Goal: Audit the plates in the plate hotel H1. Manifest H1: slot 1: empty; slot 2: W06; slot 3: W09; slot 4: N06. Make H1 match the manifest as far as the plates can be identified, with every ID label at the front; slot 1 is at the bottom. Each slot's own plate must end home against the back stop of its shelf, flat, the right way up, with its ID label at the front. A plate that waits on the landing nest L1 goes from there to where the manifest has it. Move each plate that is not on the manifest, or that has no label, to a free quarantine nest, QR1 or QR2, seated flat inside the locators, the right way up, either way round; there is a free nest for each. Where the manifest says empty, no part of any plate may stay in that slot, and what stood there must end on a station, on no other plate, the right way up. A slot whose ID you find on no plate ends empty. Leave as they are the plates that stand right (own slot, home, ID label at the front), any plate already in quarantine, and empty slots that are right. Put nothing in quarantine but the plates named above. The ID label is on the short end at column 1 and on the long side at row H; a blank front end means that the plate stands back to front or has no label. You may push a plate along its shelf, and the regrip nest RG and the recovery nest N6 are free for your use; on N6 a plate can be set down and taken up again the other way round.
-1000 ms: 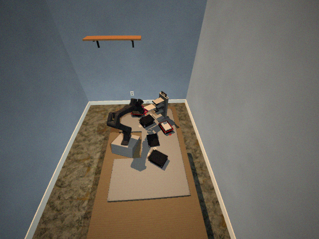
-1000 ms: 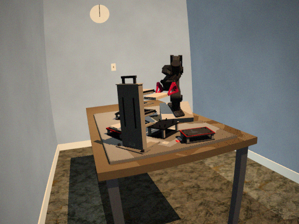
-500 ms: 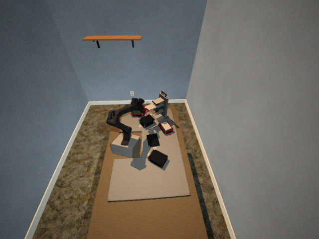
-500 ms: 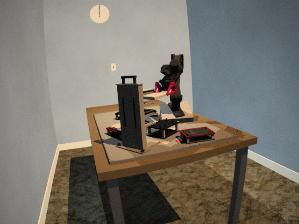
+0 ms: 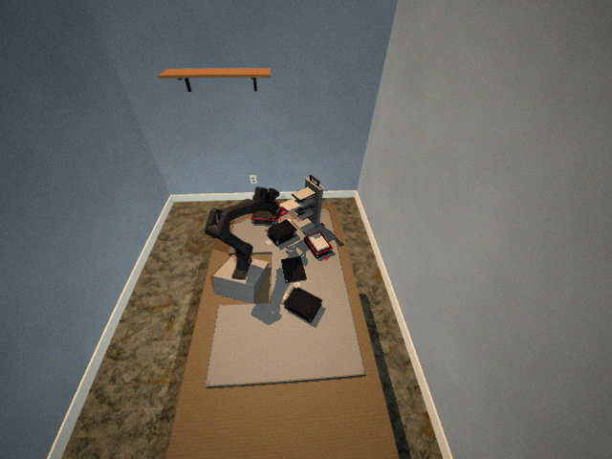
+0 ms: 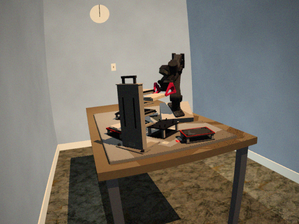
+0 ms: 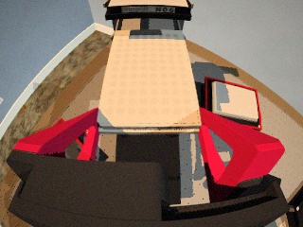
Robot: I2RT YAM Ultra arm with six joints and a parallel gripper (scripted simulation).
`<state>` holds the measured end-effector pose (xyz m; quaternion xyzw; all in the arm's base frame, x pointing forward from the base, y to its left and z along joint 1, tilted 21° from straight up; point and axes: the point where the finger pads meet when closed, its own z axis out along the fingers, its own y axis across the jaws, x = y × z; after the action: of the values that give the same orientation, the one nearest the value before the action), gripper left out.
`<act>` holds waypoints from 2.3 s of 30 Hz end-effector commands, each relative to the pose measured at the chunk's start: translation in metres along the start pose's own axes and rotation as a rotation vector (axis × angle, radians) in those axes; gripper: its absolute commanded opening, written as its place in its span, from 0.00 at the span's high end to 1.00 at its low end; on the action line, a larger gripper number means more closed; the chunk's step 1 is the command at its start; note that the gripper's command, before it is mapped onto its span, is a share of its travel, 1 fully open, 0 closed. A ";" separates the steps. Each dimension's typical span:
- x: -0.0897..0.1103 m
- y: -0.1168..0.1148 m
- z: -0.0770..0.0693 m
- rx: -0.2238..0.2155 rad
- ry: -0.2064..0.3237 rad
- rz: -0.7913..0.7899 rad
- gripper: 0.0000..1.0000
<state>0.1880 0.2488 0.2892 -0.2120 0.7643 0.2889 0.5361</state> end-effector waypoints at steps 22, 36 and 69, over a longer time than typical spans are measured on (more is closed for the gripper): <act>-0.029 0.002 0.007 -0.010 -0.065 0.017 0.14; -0.029 0.002 0.017 -0.006 -0.054 0.014 0.14; -0.044 0.002 0.027 -0.013 -0.088 0.021 0.14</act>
<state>0.2174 0.2735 0.2897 -0.2117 0.7650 0.2897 0.5348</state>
